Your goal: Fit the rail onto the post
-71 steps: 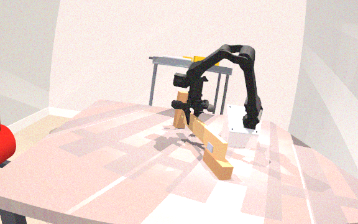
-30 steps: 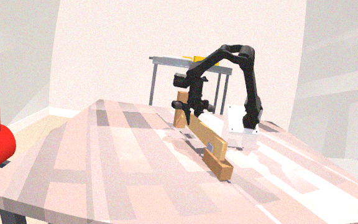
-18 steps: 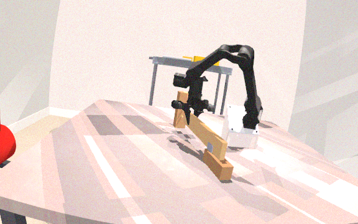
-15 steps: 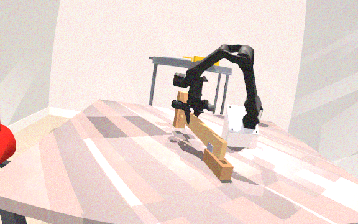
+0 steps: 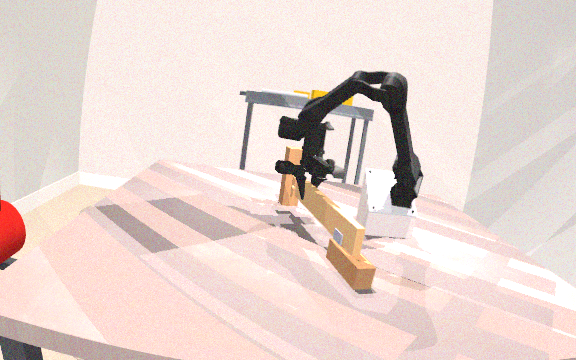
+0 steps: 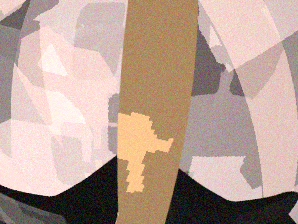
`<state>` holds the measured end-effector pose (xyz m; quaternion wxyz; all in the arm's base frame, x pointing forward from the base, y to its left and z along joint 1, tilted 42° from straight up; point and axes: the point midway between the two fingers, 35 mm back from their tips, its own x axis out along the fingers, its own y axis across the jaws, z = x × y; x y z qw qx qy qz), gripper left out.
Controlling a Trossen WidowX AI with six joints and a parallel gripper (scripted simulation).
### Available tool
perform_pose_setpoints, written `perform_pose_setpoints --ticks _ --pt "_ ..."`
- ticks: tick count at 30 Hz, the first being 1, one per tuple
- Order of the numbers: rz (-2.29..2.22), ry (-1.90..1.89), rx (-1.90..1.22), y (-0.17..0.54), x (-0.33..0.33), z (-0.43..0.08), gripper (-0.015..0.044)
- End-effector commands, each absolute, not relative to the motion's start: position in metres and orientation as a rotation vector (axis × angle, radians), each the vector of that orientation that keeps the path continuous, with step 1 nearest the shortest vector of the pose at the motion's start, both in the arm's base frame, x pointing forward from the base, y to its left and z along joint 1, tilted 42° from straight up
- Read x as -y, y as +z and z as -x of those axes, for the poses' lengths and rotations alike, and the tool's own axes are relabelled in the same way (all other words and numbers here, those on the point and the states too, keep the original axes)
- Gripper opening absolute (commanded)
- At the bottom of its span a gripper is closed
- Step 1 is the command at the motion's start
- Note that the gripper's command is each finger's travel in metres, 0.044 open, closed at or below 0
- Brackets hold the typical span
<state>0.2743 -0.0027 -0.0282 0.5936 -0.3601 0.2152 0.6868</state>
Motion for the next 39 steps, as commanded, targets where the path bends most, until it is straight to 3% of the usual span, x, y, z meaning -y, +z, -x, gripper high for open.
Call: perform_pose_setpoints --ticks 1,39 --pt "0.84 1.588 -0.499 -0.0285 0.0059 -0.2768 0.0" --pt "0.841 1.588 -0.499 -0.0358 0.014 -0.2797 0.0"
